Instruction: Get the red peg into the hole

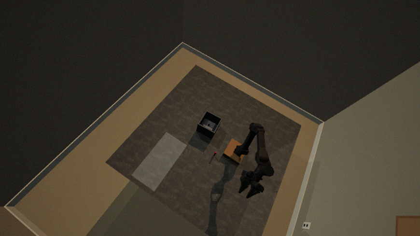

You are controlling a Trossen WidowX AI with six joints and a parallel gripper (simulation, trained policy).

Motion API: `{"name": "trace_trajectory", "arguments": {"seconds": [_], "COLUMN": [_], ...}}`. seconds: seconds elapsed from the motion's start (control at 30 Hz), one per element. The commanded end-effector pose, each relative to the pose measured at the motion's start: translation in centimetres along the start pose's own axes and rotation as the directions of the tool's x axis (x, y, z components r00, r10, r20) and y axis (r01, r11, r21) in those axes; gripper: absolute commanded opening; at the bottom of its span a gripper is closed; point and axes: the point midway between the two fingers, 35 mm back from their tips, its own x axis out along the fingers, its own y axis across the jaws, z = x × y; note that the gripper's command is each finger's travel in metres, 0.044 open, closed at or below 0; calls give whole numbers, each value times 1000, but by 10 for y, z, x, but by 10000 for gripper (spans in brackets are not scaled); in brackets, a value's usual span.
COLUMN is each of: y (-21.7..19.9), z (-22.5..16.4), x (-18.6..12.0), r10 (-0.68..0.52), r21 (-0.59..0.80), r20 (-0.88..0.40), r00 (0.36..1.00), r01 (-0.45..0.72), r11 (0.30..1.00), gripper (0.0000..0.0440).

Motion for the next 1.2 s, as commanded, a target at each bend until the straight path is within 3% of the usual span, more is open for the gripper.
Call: {"name": "trace_trajectory", "arguments": {"seconds": [0.0, 0.27, 0.53, 0.83, 1.17], "y": [-24, -82, -141, -204, -267], "z": [20, 82, 133, 173, 192], "x": [12, 26, 20, -5, -47], "r10": [-86, -311, -527, -733, -894], "r21": [36, 185, 357, 555, 733], "r20": [35, 135, 188, 175, 58], "r00": [996, 941, 829, 657, 445], "r01": [85, 284, 442, 549, 589], "r11": [996, 941, 823, 625, 341], "gripper": [440, 440, 440, 440, 440]}}
